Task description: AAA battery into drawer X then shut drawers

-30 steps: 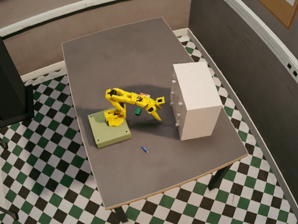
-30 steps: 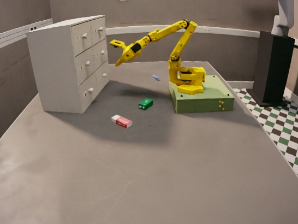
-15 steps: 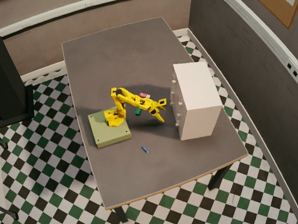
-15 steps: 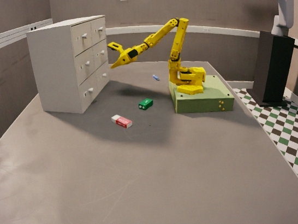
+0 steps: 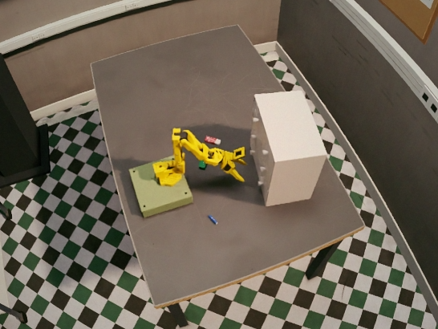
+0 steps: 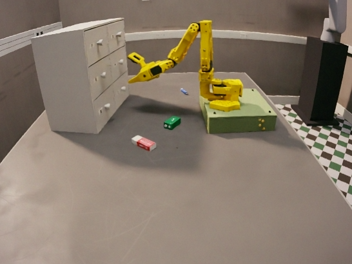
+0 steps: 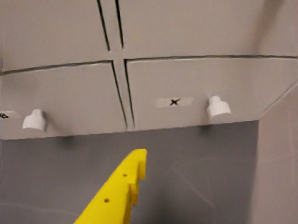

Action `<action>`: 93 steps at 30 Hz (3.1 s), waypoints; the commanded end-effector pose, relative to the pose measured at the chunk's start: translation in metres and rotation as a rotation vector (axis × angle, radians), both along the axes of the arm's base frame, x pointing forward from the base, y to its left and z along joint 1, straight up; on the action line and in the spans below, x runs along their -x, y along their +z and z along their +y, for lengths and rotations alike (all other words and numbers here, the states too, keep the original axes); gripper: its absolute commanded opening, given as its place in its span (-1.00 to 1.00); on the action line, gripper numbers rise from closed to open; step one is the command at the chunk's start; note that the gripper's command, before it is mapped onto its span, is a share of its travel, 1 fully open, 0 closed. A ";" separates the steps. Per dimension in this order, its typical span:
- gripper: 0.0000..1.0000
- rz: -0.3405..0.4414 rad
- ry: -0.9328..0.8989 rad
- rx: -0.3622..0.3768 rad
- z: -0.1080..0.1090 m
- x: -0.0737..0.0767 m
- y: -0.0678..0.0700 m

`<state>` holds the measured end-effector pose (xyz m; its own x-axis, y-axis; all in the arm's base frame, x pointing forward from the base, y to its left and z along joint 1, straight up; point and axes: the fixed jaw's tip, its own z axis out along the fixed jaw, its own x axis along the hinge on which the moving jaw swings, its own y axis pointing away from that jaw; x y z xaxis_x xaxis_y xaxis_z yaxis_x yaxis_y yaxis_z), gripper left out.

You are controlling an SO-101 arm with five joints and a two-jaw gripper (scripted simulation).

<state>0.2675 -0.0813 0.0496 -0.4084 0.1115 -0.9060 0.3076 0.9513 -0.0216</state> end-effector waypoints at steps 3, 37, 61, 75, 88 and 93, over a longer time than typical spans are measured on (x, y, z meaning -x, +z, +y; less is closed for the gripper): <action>0.00 -0.047 -0.017 0.004 -0.003 0.001 -0.008; 0.00 -0.313 -0.044 0.085 -0.005 0.017 -0.014; 0.00 -0.313 -0.044 0.085 -0.005 0.017 -0.014; 0.00 -0.314 -0.044 0.085 -0.005 0.017 -0.014; 0.00 -0.307 -0.047 0.083 -0.005 0.018 -0.016; 0.00 -0.302 -0.049 0.082 -0.006 0.018 -0.017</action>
<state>0.2519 -0.0857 0.0366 -0.1035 0.0312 -0.9941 0.3485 0.9373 -0.0069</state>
